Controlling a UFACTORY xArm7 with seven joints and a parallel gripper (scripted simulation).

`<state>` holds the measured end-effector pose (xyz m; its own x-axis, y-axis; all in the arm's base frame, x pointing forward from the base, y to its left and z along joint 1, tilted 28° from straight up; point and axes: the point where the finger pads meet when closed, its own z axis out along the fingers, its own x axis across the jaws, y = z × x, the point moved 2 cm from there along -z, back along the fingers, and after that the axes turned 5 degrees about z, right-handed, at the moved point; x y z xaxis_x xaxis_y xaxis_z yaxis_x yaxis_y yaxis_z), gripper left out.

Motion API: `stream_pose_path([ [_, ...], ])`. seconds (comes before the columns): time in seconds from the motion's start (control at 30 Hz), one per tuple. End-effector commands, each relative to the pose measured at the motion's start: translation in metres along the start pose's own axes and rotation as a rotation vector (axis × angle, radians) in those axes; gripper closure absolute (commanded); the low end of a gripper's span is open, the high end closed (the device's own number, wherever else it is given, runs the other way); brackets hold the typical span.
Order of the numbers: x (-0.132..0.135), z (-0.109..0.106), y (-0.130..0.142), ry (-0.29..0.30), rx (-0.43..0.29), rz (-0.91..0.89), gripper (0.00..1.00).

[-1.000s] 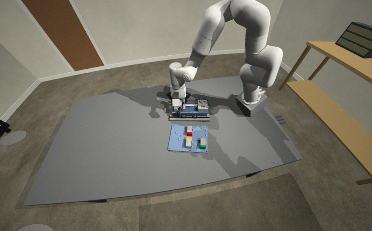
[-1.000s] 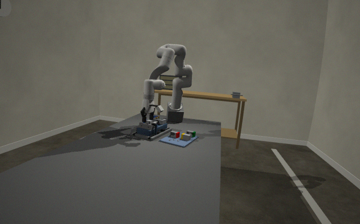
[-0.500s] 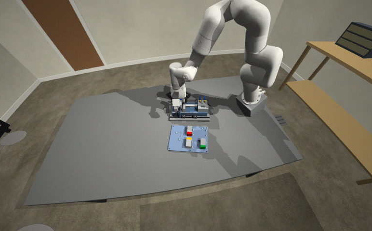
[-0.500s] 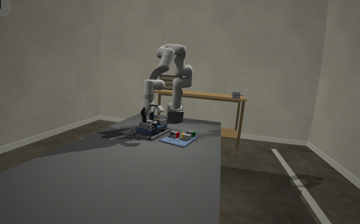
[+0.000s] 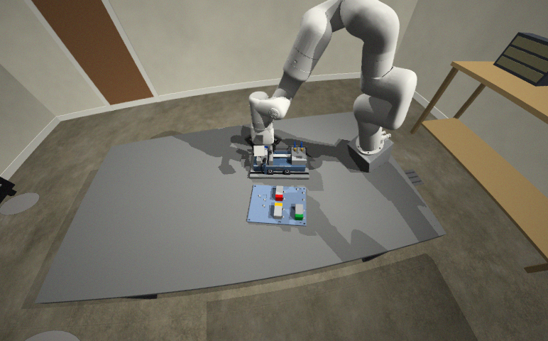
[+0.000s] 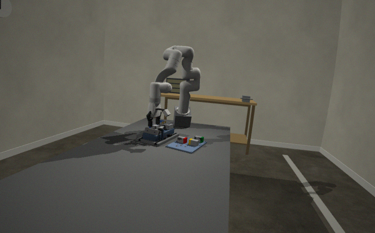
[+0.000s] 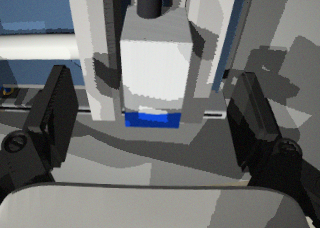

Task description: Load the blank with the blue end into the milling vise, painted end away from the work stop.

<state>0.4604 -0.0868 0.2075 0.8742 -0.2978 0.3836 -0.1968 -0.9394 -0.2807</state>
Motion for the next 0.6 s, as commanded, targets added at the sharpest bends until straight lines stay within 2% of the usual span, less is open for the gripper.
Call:
stream_pose_path([
  [0.0,0.0013,-0.0015,0.0001,0.003,0.000,0.001,0.00],
  [0.57,0.0013,-0.0045,0.0001,0.003,0.000,0.000,0.00],
])
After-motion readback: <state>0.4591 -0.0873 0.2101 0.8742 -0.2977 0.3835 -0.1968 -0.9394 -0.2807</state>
